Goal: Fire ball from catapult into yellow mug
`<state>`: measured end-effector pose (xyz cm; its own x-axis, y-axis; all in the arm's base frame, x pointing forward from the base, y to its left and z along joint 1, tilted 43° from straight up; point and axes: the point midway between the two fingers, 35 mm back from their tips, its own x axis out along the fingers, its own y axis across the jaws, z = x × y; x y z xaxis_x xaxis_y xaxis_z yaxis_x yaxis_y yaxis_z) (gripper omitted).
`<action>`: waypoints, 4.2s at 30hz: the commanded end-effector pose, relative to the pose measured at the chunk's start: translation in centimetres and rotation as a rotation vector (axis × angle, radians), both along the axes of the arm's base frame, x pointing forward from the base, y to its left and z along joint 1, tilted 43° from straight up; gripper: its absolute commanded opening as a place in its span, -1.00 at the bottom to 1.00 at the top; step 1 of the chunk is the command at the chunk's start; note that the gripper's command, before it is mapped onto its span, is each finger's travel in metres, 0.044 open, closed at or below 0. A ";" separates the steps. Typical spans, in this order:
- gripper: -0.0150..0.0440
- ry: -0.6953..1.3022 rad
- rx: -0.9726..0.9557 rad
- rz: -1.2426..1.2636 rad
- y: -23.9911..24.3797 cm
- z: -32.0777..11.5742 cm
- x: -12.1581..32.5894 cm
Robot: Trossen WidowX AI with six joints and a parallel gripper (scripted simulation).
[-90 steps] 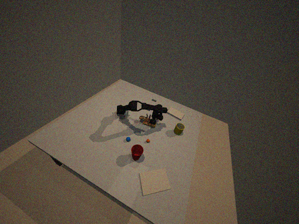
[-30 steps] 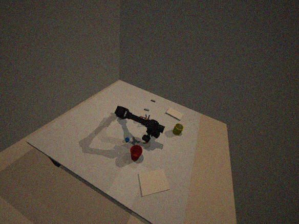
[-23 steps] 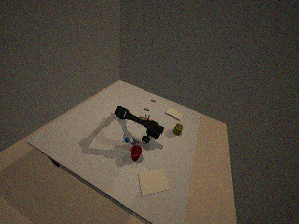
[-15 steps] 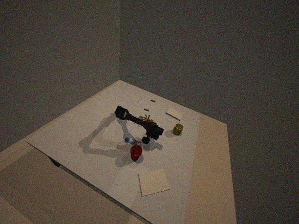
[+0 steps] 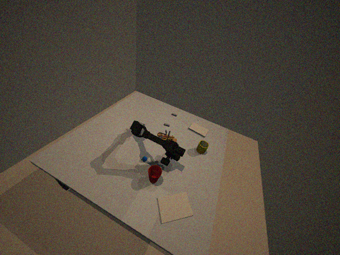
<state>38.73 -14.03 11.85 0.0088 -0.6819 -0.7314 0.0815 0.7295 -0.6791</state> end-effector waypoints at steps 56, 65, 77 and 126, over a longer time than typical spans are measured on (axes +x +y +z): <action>-0.49 0.143 0.039 0.083 11.5 3.8 -1.8; -0.49 0.219 0.071 0.049 15.5 -1.1 -4.7; -0.49 0.326 0.059 -0.021 19.4 -6.4 -10.5; 0.31 0.398 0.003 -0.096 19.0 -11.3 -16.1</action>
